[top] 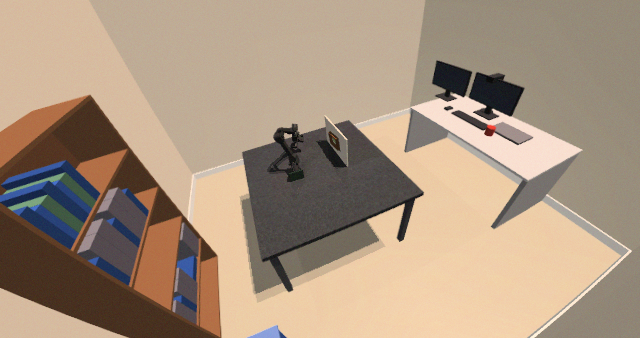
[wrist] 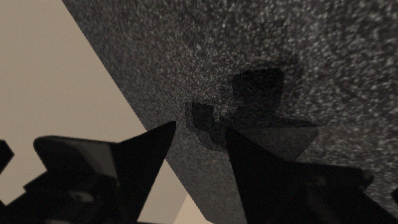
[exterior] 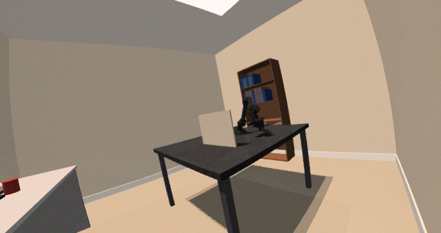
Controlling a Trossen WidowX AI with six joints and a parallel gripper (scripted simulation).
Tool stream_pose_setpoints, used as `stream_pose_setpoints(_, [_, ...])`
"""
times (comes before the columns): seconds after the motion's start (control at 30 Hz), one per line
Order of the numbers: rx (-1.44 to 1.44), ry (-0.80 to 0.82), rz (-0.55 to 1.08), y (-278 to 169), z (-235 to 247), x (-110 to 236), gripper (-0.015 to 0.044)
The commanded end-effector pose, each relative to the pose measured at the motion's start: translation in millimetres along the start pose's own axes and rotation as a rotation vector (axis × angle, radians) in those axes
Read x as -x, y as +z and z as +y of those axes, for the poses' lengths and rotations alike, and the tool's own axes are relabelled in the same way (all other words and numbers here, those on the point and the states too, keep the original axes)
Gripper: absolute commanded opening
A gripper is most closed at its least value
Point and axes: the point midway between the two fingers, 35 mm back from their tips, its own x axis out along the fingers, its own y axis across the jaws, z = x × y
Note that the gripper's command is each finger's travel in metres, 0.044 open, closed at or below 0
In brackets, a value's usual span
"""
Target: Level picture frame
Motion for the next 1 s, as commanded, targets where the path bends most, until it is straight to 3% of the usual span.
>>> stream_pose_setpoints(0.0, [-0.087, 0.12, -0.158, 40.3, -1.2, 30.0, 0.026])
stream_pose_setpoints(0.37, [-0.287, 0.539, -0.657, 129.3, -28.8, 140.3, 0.026])
stream_pose_setpoints(0.73, [-0.38, 0.975, -1.15, 163.0, -92.5, 246.8, 0.026])
stream_pose_setpoints(0.97, [-0.381, 1.034, -1.216, 163.7, -102.7, 260.0, 0.026])
